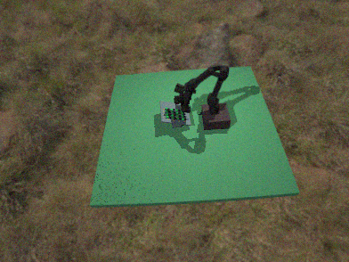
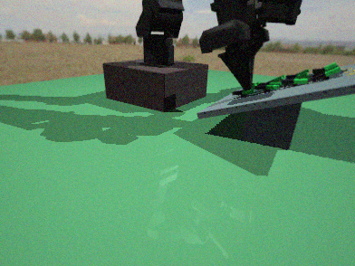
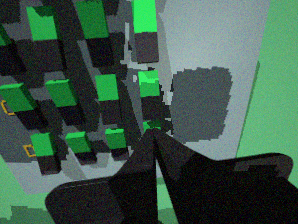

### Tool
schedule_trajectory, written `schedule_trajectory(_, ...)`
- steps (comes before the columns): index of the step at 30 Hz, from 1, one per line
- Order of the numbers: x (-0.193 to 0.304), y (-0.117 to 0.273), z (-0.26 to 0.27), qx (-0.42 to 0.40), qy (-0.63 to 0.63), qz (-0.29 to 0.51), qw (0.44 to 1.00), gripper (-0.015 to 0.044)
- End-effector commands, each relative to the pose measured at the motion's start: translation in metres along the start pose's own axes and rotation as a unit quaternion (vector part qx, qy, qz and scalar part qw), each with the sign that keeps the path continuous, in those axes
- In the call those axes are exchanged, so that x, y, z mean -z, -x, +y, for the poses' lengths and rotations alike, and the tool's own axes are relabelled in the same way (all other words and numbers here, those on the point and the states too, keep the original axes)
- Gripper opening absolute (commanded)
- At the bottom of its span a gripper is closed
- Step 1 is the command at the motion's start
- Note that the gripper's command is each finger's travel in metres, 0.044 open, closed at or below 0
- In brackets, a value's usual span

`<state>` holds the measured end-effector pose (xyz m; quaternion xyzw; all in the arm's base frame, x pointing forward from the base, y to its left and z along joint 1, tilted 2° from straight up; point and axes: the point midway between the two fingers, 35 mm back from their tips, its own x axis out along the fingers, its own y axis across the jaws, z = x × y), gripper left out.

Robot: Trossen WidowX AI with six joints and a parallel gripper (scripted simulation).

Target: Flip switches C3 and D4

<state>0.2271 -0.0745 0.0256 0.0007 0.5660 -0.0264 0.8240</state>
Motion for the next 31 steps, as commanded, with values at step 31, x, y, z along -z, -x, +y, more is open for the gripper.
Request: schedule_trajectory(31, -0.049, 0.073, 0.044, -0.001, -0.003, -0.015, 1.000, 0.0000)
